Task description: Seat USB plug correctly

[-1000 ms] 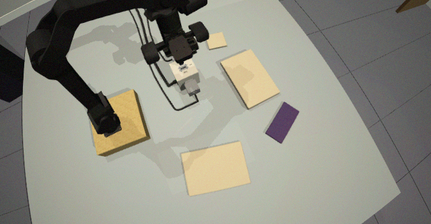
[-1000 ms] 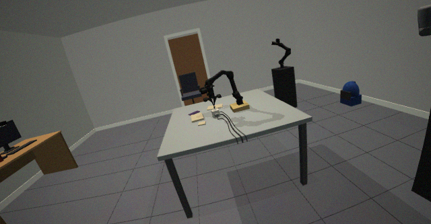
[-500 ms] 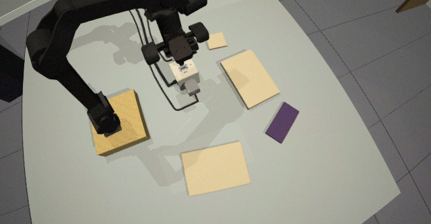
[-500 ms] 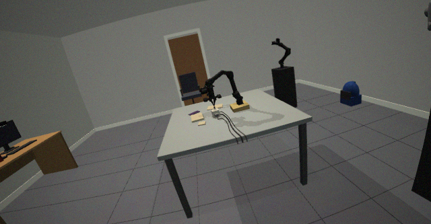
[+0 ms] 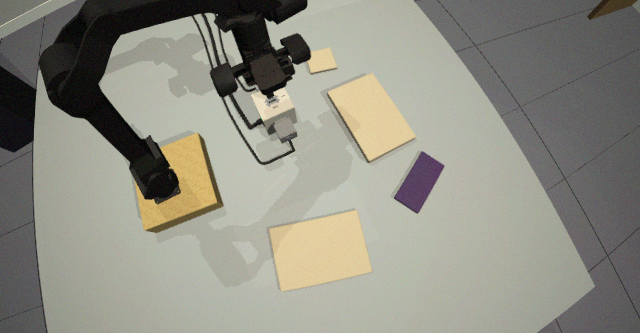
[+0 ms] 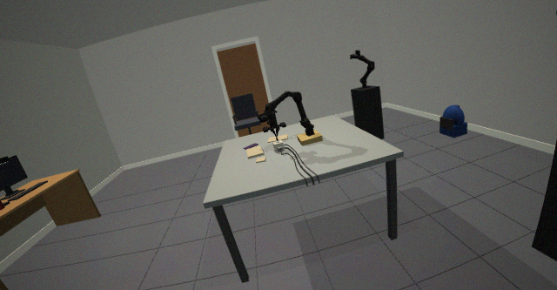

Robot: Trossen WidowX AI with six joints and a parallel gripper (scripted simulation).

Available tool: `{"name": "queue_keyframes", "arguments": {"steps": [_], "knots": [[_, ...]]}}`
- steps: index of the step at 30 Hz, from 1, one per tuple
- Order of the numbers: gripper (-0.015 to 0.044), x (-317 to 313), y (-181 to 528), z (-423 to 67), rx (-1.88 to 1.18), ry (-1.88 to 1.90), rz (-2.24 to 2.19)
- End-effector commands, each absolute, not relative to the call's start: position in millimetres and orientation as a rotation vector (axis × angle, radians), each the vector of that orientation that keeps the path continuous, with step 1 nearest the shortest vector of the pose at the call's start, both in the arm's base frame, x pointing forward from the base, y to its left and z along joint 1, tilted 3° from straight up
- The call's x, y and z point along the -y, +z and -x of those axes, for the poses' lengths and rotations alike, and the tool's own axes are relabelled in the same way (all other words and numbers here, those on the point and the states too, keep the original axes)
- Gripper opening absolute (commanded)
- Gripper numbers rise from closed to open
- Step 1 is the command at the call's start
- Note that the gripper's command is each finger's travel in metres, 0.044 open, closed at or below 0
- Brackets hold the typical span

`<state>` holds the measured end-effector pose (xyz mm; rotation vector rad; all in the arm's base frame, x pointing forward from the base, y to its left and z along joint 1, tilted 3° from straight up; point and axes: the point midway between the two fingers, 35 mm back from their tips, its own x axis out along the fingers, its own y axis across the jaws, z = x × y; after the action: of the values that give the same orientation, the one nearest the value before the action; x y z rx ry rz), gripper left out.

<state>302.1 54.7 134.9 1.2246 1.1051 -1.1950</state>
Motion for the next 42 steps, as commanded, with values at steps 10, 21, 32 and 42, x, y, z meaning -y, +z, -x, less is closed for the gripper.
{"name": "queue_keyframes", "arguments": {"steps": [10,21,32,42], "knots": [[0.0,-53.7,133.1,-302.9,-1.09,-1.204,-1.221],[0.0,-53.7,131.8,-303.0,-1.088,-1.205,-1.22],[0.0,-53.7,130.5,-303.1,-1.088,-1.205,-1.22],[0.0,-53.7,129.3,-303.2,-1.088,-1.205,-1.22]]}}
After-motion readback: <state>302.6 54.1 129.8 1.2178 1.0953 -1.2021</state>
